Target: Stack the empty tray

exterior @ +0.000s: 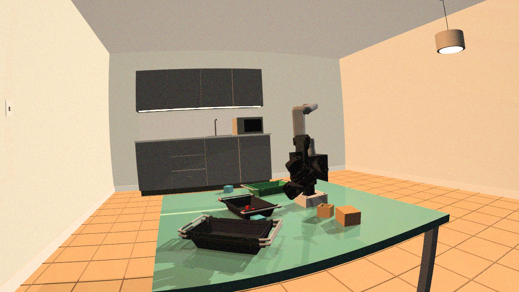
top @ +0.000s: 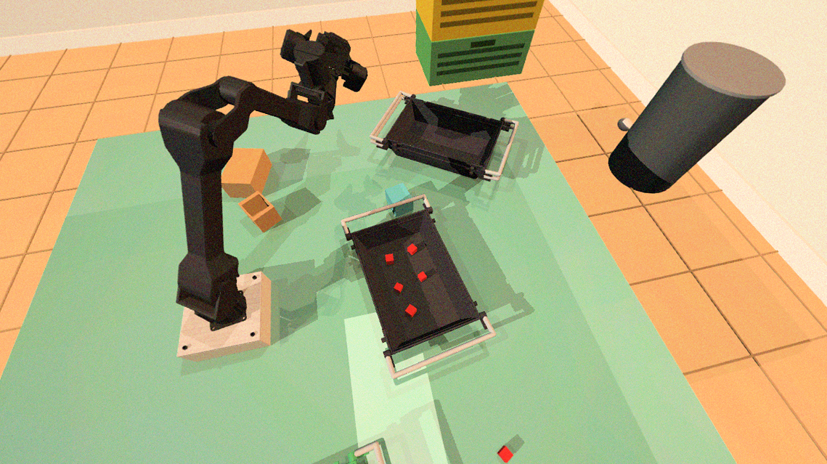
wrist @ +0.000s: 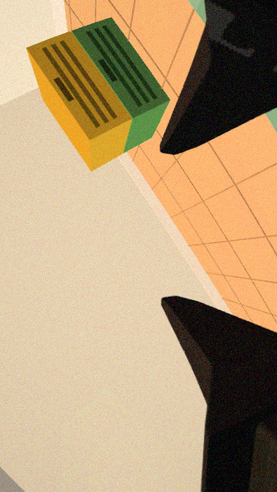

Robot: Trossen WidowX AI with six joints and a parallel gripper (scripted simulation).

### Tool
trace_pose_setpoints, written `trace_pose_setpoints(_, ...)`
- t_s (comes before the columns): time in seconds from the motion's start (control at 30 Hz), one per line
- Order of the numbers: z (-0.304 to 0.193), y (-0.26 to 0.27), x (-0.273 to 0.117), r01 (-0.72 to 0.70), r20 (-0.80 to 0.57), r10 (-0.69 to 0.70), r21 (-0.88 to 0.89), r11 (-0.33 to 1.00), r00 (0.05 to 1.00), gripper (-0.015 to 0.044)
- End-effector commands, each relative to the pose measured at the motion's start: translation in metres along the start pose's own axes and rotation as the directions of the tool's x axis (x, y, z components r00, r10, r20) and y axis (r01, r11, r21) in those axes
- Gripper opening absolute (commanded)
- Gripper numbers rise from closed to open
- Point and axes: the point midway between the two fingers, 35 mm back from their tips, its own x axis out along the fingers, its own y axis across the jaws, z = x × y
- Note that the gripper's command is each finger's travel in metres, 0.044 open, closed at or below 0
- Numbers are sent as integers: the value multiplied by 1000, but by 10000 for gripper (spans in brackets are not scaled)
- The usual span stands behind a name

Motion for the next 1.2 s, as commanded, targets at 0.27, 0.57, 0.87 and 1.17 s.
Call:
trace_pose_setpoints(0.27,0,-10,-2,39,-19,-39,8,999,999,164)
trace_pose_setpoints(0.57,-7,-127,-67,531,-312,-492,50,846,813,88)
trace_pose_setpoints(0.87,-15,-172,-151,779,-527,-664,-6,626,530,88)
trace_pose_setpoints(1.17,-19,-180,-239,905,-698,-680,-108,412,226,88)
